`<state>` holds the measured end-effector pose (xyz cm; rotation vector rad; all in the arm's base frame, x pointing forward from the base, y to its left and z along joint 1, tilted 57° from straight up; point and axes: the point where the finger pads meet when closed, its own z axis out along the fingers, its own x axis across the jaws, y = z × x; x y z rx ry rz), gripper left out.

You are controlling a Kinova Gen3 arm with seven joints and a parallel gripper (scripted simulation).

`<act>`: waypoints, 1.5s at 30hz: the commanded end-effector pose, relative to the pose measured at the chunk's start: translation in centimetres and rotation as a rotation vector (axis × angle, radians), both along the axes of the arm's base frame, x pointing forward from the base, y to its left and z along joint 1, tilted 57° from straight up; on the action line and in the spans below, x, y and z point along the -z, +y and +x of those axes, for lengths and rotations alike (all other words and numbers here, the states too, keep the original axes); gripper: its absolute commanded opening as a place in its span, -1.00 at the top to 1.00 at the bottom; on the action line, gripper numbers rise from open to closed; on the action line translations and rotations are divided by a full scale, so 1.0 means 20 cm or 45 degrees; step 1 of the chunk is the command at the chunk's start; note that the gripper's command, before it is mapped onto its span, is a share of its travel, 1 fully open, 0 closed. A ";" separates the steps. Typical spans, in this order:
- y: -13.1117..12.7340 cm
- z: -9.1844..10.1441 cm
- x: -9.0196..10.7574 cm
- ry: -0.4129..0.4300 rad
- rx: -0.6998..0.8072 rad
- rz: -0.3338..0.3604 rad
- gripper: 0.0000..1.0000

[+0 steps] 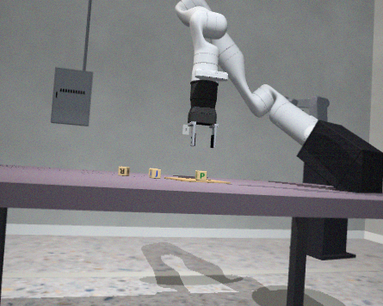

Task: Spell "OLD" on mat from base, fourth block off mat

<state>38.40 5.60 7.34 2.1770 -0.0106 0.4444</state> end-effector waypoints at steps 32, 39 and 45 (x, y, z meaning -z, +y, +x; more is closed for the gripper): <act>-0.19 0.23 -0.40 -0.762 0.501 0.289 -1.00; -0.28 0.28 -0.55 -1.027 0.684 0.397 -1.00; -0.39 0.32 -0.70 -1.317 0.891 0.518 -1.00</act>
